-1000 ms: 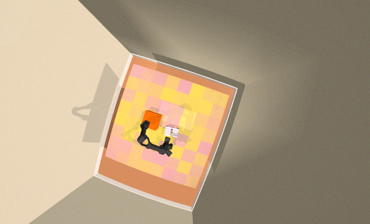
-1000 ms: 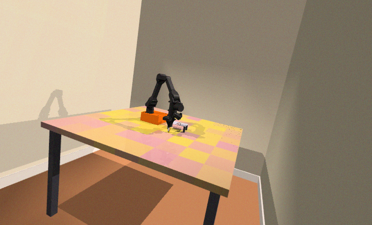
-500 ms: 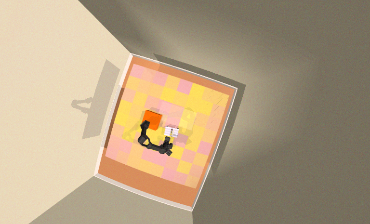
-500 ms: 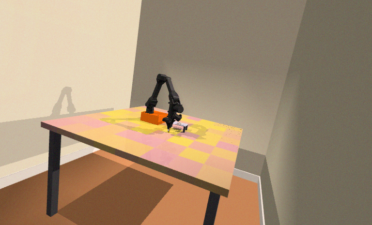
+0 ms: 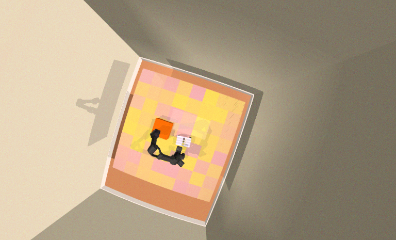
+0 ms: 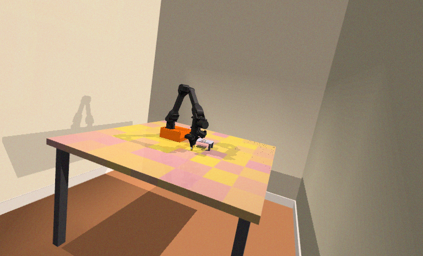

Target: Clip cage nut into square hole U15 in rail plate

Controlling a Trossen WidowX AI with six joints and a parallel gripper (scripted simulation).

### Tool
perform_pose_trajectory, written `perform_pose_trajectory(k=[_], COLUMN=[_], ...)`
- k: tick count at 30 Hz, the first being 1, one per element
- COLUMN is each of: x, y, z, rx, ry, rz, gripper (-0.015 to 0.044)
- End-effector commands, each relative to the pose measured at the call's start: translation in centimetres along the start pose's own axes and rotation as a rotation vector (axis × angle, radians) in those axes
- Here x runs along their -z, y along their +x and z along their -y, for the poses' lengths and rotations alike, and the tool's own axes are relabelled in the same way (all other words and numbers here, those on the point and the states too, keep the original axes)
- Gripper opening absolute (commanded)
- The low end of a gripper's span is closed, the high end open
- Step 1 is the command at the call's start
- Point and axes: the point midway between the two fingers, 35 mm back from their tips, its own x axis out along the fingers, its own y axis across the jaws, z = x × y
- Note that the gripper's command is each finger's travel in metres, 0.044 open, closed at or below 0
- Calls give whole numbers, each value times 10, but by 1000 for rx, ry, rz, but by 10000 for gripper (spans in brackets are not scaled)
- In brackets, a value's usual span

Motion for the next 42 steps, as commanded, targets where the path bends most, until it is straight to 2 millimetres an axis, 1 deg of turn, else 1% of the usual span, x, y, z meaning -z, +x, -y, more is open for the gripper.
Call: perform_pose_trajectory(k=[1, 18, 21, 22, 42], x=[0, 0, 0, 0, 0], y=[1, 1, 0, 0, 0], z=[0, -1, 0, 0, 0], rx=[-2, -2, 0, 0, 0], ry=[5, 5, 0, 0, 0], rz=[1, 1, 0, 0, 0], gripper=[120, 120, 41, 35, 35])
